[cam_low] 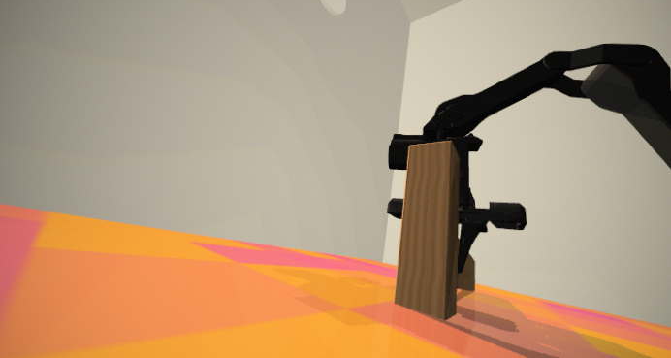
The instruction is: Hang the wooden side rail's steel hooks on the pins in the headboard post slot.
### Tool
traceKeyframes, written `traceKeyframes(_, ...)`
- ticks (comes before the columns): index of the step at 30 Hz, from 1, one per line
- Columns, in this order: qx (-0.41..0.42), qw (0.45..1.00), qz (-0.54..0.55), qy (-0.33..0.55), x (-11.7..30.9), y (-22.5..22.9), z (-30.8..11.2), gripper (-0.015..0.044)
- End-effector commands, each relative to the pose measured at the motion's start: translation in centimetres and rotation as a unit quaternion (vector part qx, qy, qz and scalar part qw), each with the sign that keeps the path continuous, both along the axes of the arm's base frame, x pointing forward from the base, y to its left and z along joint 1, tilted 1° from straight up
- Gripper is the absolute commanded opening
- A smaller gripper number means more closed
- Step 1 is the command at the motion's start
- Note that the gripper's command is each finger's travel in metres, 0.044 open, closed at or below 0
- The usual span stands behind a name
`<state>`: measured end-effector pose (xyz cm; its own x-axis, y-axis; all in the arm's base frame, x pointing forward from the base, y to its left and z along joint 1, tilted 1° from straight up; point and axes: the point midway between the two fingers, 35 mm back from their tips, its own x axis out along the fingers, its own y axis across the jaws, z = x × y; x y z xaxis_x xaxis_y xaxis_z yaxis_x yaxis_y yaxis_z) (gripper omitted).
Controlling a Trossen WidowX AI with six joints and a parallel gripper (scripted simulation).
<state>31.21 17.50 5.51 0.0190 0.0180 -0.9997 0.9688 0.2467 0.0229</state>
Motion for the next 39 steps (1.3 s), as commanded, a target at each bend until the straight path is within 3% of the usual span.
traceKeyframes(1, 0.002, 1.000, -0.002, -0.001, 0.07, 0.13, 0.22, 0.0000)
traceKeyframes(39, 0.002, 1.000, -0.002, -0.001, 0.18, 0.52, 0.28, 0.0000)
